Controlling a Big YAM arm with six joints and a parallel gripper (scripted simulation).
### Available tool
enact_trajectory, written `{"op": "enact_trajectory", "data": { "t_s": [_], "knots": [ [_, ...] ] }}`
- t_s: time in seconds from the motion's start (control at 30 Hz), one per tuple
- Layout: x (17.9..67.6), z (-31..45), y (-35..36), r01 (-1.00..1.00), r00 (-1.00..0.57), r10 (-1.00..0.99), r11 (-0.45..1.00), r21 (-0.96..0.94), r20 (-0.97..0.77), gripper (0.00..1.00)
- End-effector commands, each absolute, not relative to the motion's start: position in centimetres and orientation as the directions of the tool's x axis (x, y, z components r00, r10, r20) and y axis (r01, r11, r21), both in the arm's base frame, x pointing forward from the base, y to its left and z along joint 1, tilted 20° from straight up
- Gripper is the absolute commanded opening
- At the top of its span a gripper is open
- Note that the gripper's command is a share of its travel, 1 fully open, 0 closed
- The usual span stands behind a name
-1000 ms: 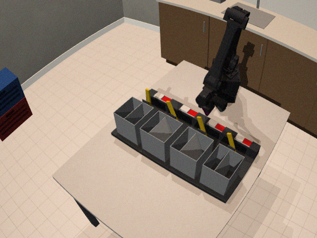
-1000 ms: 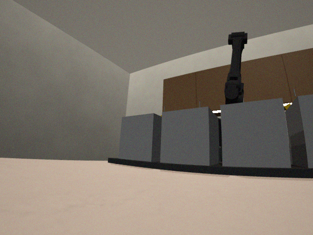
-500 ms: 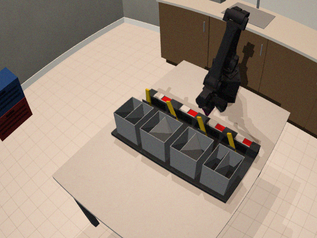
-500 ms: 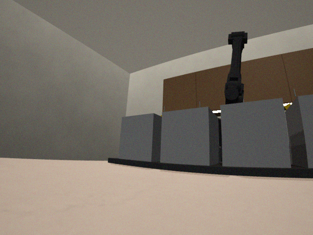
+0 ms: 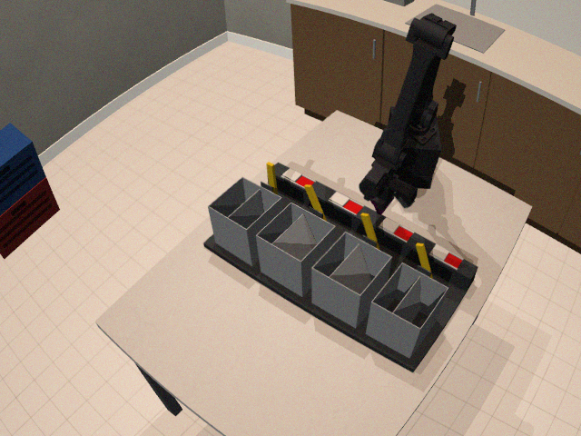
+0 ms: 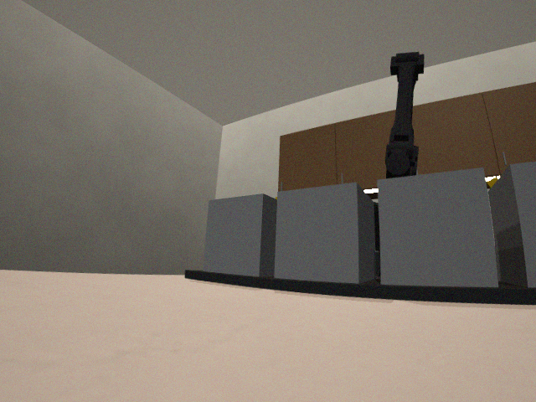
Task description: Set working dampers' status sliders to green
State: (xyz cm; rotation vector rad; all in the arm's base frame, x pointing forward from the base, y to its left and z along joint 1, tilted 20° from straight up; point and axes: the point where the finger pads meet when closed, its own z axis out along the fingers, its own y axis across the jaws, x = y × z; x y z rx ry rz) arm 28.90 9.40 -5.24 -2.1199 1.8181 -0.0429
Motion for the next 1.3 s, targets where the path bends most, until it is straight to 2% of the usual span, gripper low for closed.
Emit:
{"op": "enact_trajectory", "data": {
  "t_s": [0.0, 1.27],
  "knots": [
    [29.9, -5.2, 9.7, -0.949, 0.173, -0.964, -0.108, -0.296, -0.200, 0.00],
    [30.3, -6.0, 10.2, -0.947, 0.178, -0.963, -0.112, -0.301, -0.200, 0.00]
  ]
}}
